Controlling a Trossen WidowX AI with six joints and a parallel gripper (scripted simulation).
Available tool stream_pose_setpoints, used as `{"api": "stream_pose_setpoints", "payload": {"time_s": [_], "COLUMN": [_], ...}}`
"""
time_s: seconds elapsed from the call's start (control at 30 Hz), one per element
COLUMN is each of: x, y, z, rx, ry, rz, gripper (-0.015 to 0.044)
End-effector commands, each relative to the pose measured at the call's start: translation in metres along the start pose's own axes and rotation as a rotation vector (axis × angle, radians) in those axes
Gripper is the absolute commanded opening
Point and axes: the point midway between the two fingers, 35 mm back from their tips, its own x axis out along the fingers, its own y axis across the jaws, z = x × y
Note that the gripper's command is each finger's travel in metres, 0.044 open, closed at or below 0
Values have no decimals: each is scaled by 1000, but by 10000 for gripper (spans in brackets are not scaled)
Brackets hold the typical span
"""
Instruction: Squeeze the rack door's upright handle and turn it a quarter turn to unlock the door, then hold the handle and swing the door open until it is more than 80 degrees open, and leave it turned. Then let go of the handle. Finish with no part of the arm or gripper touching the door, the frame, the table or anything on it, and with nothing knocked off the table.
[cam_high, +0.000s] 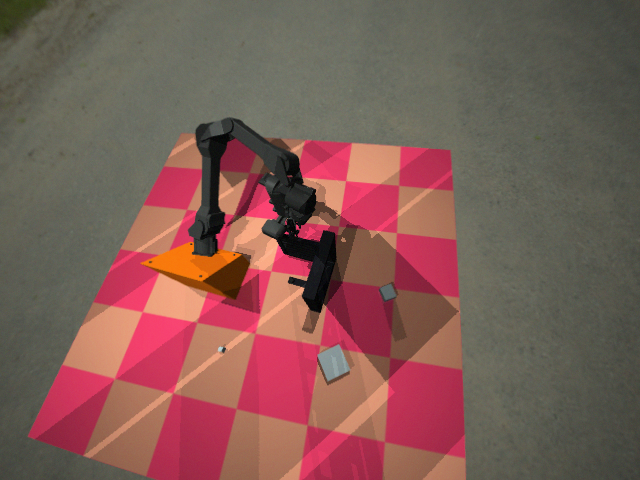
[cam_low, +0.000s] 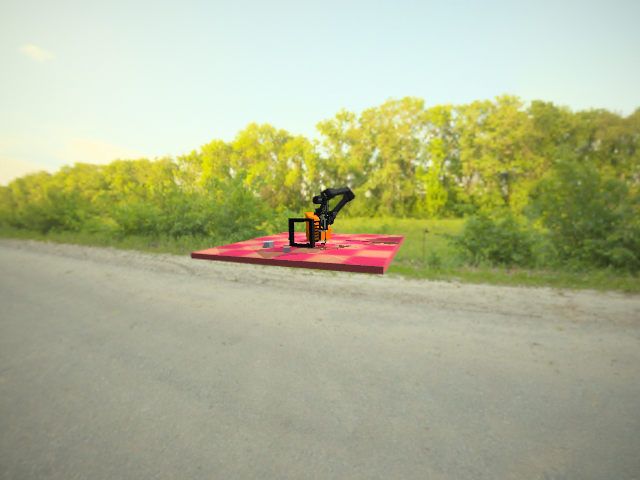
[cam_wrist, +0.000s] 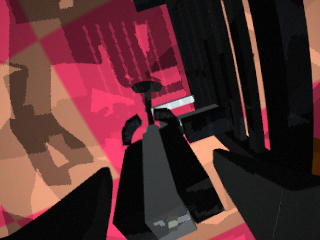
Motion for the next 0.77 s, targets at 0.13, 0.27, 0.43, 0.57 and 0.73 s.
{"api": "stream_pose_setpoints", "payload": {"time_s": [0.13, 0.27, 0.43, 0.57, 0.73], "x": [-14, -22, -31, -38, -47], "y": [0, 0, 0, 0, 0], "z": [1, 1, 0, 0, -1], "rx": [0, 3, 6, 9, 12], "ry": [-22, -34, -48, -59, -73], "rz": [-5, -6, -8, -9, -11], "gripper": [298, 298, 298, 298, 298]}}
